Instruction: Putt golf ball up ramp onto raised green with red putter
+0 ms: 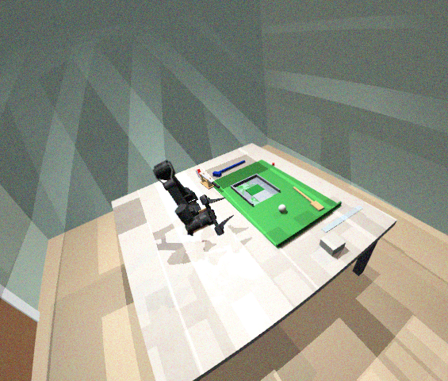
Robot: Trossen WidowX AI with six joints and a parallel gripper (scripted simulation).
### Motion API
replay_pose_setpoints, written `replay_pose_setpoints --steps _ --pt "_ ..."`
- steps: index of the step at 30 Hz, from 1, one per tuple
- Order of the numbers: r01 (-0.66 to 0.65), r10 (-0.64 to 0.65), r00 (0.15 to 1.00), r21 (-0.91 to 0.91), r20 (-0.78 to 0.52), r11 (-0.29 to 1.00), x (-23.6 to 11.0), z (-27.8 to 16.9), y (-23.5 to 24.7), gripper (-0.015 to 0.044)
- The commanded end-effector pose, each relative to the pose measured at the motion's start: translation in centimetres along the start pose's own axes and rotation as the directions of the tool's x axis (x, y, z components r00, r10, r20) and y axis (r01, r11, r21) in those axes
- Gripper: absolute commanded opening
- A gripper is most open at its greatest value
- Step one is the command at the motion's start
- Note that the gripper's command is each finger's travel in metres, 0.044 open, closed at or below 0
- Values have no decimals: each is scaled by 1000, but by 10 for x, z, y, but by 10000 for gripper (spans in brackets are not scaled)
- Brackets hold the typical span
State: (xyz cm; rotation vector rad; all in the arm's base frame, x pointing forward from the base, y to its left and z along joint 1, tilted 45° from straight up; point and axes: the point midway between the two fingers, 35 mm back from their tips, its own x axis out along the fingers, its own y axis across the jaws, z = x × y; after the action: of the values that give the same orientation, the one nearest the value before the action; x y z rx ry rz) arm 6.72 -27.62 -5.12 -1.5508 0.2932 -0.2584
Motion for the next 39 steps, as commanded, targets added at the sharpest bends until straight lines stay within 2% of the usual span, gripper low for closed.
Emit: replay_pose_setpoints --steps 1,3,10,13,26,39 --pt "-4 4 1000 17 -3 1000 1 0 1 426" --pt "-31 31 1000 124 1 992 9 -1 5 440" --pt "-188 96 953 312 288 931 81 38 5 440" --pt "-291 161 920 348 357 891 105 52 6 440" --pt "-496 210 774 366 597 787 145 118 -12 440" --pt "-709 257 550 281 795 647 158 199 -39 440"
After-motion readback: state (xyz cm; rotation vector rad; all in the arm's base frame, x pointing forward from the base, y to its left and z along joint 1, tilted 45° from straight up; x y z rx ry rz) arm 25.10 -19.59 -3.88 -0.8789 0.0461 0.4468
